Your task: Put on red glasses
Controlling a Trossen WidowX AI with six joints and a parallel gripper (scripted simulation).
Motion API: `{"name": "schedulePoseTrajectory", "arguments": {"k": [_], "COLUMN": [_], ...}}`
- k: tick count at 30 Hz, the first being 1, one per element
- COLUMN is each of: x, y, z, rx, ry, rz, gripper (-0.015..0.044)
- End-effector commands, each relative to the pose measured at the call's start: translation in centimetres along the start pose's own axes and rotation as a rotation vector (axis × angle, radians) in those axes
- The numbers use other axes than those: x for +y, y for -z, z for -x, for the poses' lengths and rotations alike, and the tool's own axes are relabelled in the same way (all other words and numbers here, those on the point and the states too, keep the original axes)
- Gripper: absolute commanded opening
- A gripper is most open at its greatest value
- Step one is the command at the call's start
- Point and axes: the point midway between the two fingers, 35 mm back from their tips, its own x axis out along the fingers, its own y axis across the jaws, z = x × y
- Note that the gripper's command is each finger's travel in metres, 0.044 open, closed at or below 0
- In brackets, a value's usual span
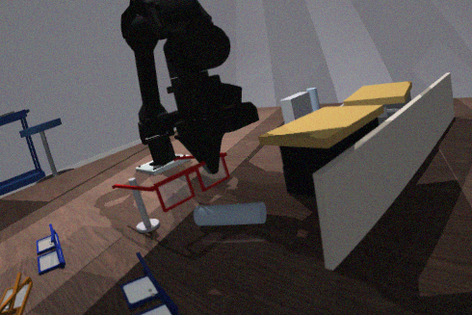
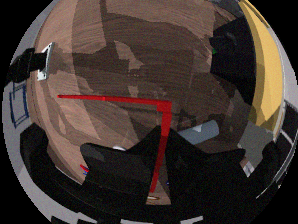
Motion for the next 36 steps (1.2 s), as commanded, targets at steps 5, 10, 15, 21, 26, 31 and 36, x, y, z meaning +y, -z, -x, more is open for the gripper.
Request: {"name": "schedulePoseTrajectory", "arguments": {"k": [5,10,15,21,26,31,36], "x": [0.1,0.1,0.1,0.1,0.1,-0.1,0.0], "y": [0.2,0.2,0.3,0.8,1.1,1.2,1.4], "z": [-0.1,-0.1,-0.1,-0.1,0.3,2.2,4.4], "rx": [-0.001,-0.001,-0.001,-0.001,-0.001,-0.001,0.0], "ry": [-0.002,-0.002,-0.002,-0.002,-0.002,-0.002,-0.002], "rz": [-0.003,-0.003,-0.003,-0.003,-0.003,-0.003,-0.003], "gripper": [0.0,0.0,0.0,0.0,0.0,0.0,0.0]}}
